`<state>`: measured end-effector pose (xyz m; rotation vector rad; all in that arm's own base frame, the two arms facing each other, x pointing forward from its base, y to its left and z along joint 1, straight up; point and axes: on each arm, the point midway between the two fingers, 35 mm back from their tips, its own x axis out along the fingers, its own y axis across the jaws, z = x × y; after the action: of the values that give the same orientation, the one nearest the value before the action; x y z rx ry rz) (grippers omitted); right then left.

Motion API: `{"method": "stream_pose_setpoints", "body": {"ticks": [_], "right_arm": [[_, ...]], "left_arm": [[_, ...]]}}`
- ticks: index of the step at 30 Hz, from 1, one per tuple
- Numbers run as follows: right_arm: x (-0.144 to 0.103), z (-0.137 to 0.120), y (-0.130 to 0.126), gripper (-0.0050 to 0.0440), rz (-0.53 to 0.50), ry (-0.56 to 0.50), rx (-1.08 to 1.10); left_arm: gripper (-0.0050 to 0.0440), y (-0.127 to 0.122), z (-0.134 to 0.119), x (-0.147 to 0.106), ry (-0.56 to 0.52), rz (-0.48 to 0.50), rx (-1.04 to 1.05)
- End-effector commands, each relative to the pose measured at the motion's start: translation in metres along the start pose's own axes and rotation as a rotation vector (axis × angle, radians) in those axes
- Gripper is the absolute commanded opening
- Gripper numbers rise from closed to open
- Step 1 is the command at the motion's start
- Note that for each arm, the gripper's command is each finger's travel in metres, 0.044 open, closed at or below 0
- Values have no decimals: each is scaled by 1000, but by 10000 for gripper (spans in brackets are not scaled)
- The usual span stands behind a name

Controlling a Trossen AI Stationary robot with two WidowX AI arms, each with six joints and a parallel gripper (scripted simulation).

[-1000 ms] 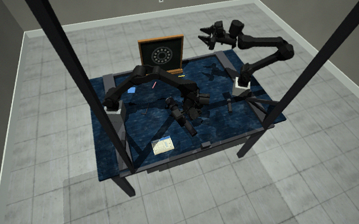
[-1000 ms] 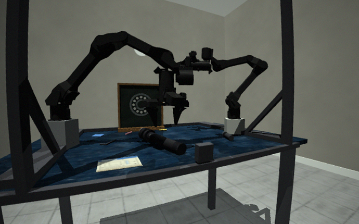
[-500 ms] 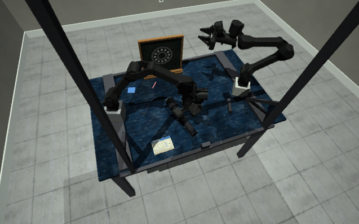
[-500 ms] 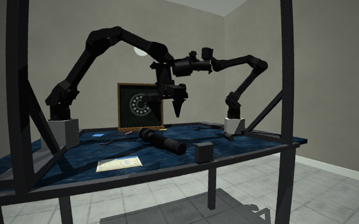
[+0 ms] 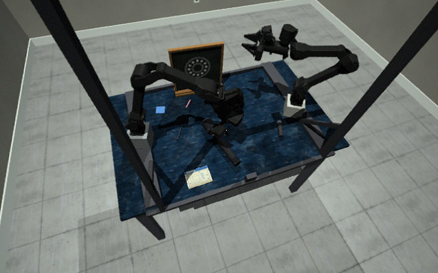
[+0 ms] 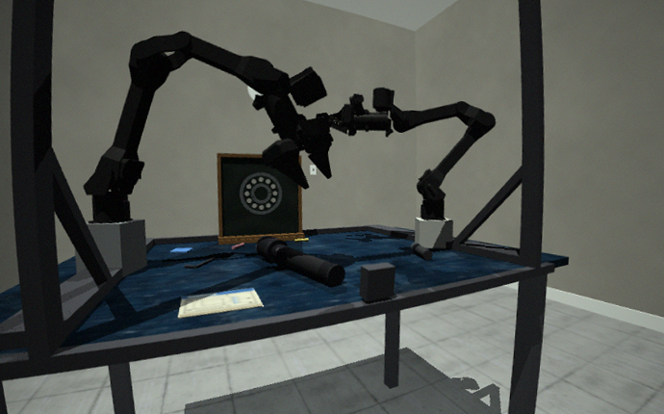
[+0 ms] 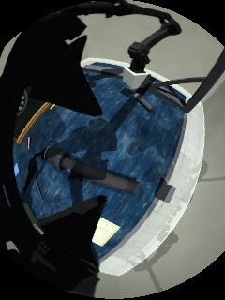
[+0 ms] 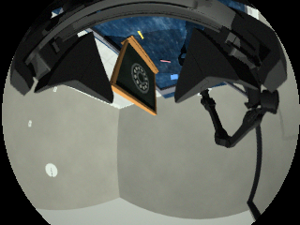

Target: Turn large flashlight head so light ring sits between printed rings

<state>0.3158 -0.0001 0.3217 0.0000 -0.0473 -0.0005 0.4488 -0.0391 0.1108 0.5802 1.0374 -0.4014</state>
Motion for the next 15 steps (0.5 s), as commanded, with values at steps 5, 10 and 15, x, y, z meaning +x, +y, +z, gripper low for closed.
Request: {"method": "stream_pose_setpoints", "body": {"ticks": [5, 10, 15], "right_arm": [[-1, 8, 0, 337, -2, -18, -3], [-1, 8, 0, 337, -2, -18, -3], [-1, 8, 0, 337, -2, -18, -3]], "left_arm": [[440, 20, 10, -65, -231, 155, -156], [440, 23, 9, -83, -306, 195, -206], [440, 27, 8, -121, -451, 264, -288]]}}
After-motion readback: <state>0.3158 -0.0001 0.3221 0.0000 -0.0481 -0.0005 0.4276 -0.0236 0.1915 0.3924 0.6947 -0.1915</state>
